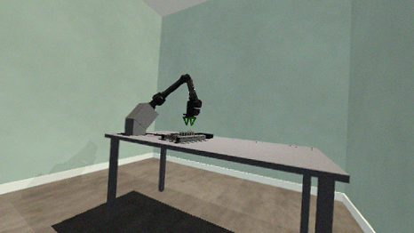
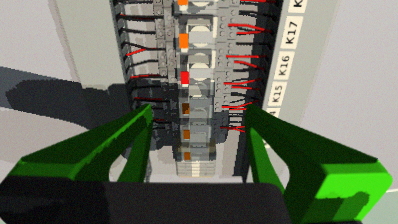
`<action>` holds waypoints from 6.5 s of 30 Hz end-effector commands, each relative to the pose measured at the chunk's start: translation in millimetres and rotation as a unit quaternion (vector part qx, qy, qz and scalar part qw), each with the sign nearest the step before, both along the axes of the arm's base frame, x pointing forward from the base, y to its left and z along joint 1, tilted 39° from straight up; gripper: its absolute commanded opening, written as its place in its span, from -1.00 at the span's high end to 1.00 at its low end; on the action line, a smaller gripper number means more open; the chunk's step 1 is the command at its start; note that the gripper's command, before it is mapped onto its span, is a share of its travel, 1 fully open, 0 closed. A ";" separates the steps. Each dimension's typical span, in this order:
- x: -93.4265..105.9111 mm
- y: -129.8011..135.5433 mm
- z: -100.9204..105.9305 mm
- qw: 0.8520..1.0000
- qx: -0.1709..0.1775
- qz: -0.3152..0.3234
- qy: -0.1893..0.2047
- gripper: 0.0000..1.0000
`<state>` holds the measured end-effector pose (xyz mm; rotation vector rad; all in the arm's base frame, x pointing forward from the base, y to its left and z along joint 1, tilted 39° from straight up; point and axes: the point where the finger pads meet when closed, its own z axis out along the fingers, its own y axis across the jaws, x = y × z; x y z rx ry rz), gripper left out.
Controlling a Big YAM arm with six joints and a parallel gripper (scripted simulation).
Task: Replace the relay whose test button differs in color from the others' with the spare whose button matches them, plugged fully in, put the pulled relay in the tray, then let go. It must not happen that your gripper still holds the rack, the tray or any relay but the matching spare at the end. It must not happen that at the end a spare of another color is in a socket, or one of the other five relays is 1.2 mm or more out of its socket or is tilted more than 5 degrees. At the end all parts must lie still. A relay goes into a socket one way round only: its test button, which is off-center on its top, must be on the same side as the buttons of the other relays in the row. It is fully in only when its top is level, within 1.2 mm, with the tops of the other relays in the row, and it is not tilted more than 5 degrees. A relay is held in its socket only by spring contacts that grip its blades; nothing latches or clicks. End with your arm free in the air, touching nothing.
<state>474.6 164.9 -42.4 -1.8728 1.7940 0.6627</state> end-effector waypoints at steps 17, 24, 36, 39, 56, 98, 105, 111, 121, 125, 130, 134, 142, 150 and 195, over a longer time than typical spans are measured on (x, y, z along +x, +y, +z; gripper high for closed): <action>8.2 -12.0 12.8 1.000 0.004 -0.009 -0.009 -0.17; 8.0 -12.0 12.7 1.000 0.004 -0.009 -0.009 -0.17; 6.4 -14.9 14.4 1.000 0.004 -0.010 -0.013 -0.17; 8.3 -14.8 15.6 1.000 0.004 -0.010 -0.015 -0.17; 16.7 -14.4 16.8 1.000 0.005 -0.011 -0.020 -0.17; 11.6 -16.5 14.3 1.000 0.004 -0.011 -0.012 -0.17; 11.5 -16.5 16.4 1.000 0.004 -0.011 -0.014 -0.17; 11.4 -16.5 16.7 1.000 0.004 -0.011 -0.014 -0.17; 10.8 -16.6 16.0 1.000 0.004 -0.011 -0.013 -0.17; 9.8 -16.9 15.8 1.000 0.004 -0.011 -0.013 -0.17; 5.9 -18.0 14.7 1.000 0.004 -0.010 -0.011 -0.17; 9.3 -17.9 15.7 1.000 0.004 -0.010 -0.014 -0.17; 13.2 -17.5 16.6 1.000 0.004 -0.010 -0.016 -0.17; 14.9 -17.4 16.9 1.000 0.004 -0.011 -0.017 -0.17; 6.7 21.9 -25.4 1.000 0.003 -0.006 -0.010 -0.17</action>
